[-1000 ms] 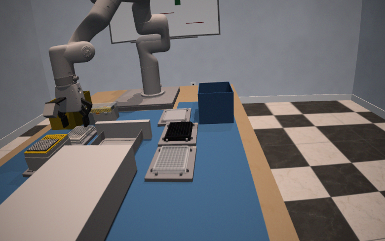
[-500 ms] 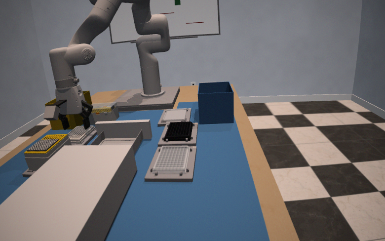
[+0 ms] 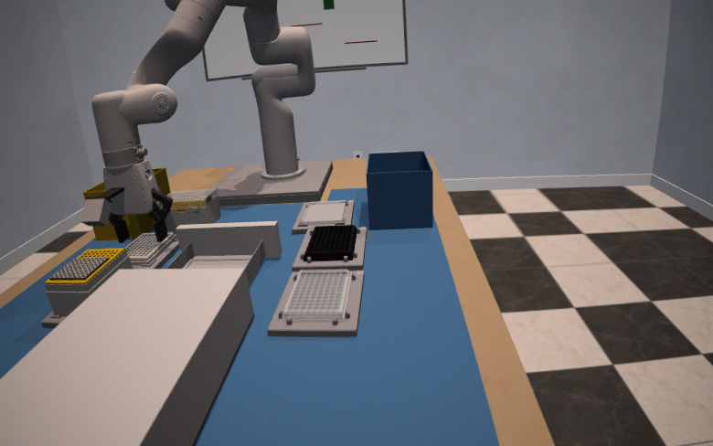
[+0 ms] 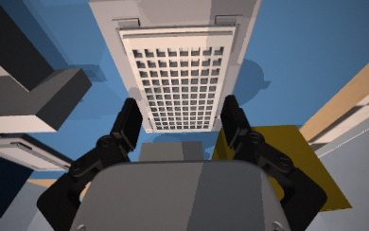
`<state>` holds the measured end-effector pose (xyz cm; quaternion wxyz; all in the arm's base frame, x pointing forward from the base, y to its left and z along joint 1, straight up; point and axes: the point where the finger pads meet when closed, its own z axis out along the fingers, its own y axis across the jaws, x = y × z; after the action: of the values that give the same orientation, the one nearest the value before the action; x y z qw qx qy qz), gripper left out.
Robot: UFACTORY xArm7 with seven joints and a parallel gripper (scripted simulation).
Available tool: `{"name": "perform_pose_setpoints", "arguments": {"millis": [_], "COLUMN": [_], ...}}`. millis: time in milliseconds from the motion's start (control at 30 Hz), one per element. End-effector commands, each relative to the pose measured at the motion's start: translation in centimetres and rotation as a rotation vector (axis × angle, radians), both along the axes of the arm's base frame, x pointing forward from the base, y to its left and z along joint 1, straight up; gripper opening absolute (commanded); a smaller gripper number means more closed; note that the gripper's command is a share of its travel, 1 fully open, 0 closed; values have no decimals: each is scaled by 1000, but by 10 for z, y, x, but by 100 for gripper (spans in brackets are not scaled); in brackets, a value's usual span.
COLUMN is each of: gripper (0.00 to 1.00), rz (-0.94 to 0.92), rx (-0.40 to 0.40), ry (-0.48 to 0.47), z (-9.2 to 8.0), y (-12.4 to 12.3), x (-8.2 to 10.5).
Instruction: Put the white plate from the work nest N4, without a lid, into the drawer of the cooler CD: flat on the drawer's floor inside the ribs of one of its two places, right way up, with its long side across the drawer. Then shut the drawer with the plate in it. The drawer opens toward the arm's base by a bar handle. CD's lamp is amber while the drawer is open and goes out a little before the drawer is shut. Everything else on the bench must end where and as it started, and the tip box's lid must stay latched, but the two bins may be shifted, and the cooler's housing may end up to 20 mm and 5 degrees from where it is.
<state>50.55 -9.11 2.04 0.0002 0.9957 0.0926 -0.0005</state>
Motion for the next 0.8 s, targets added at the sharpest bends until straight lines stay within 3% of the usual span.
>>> {"name": "perform_pose_setpoints", "arguments": {"millis": [0, 767], "gripper": [100, 100], "rz": [0, 0], "rx": [0, 0], "ry": [-4, -4], "z": [-1, -12], "y": [0, 0], "x": [2, 2]}}
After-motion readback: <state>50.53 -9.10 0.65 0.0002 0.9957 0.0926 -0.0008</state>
